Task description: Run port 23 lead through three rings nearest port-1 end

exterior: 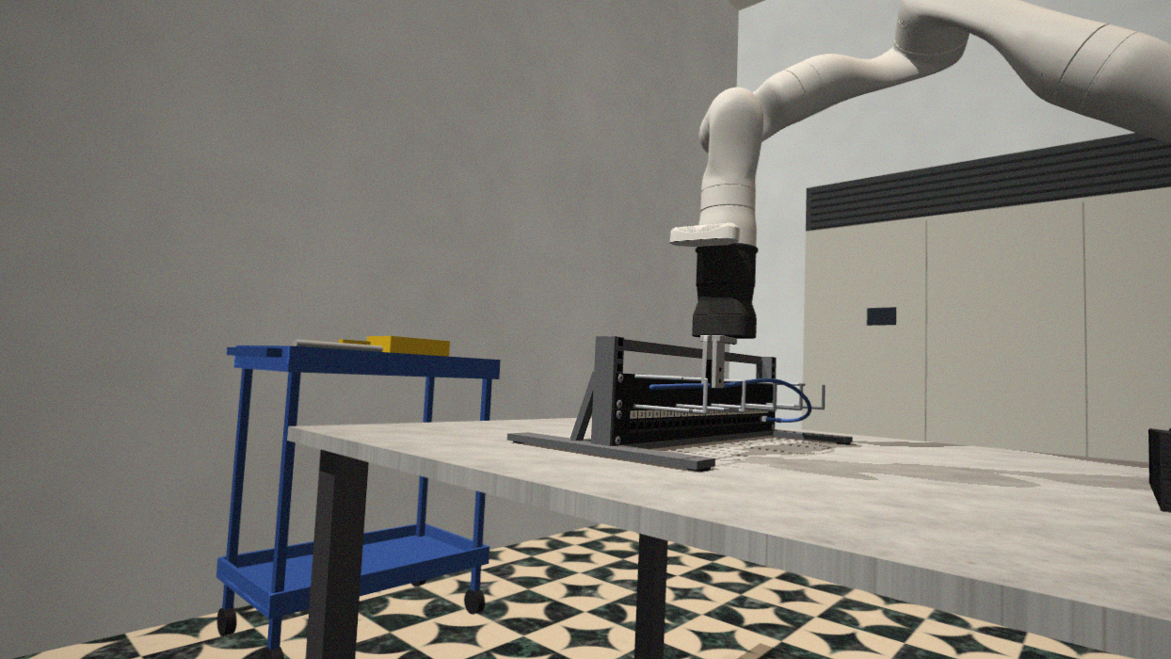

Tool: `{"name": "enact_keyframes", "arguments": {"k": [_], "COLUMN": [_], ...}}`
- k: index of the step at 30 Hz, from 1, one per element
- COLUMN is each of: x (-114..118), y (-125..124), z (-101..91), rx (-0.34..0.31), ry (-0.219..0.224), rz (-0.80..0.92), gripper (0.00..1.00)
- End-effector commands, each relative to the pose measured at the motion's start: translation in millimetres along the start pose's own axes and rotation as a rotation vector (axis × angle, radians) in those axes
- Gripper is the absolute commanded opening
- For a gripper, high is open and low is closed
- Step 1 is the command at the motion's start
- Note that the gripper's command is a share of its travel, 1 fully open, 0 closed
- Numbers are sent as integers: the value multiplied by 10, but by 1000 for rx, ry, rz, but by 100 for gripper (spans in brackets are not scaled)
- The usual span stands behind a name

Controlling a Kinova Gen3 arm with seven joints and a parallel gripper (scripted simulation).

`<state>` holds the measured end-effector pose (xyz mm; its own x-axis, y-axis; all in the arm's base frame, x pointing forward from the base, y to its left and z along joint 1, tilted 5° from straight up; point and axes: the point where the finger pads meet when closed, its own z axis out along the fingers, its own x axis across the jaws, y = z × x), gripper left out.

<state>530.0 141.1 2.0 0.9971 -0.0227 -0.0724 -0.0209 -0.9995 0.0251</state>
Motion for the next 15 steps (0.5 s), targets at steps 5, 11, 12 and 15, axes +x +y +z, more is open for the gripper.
{"name": "enact_keyframes", "arguments": {"k": [5, 11, 12, 15], "x": [-12, -12, -12, -12], "y": [-8, -8, -8, -8], "z": [84, 130, 138, 155], "rx": [1, 1, 1, 1], "ry": [-3, -3, -3, -3], "rz": [-1, -1, -1, -1], "gripper": [0, 0, 0, 0]}}
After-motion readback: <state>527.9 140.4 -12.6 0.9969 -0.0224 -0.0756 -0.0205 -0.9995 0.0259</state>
